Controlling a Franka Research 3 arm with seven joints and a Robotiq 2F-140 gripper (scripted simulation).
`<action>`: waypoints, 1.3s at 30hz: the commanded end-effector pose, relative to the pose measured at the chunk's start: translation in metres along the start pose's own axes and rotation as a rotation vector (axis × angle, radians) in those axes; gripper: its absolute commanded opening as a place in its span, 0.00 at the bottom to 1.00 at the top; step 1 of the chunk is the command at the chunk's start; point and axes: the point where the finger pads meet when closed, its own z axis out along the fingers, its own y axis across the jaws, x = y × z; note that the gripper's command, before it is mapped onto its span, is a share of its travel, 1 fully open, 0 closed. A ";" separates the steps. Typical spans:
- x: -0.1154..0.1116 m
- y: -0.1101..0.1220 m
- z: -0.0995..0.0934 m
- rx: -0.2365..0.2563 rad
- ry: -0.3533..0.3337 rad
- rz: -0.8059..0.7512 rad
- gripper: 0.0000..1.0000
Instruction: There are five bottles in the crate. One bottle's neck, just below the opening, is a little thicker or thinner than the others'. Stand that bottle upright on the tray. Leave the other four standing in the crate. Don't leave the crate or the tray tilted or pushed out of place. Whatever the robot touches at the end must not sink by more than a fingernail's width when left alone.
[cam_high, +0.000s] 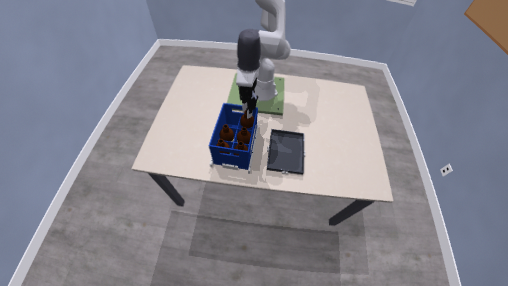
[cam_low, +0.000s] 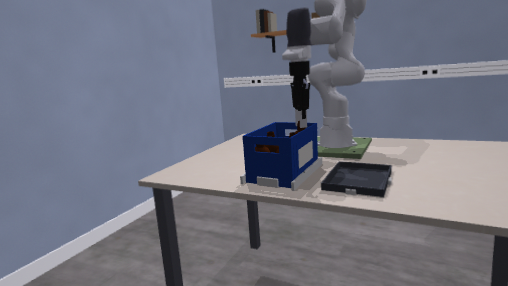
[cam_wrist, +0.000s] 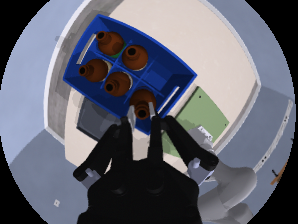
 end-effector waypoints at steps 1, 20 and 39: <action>0.000 0.002 -0.005 -0.003 -0.002 -0.001 0.10; 0.001 0.002 -0.011 -0.003 -0.002 -0.001 0.10; 0.001 0.002 -0.011 -0.003 -0.002 -0.001 0.10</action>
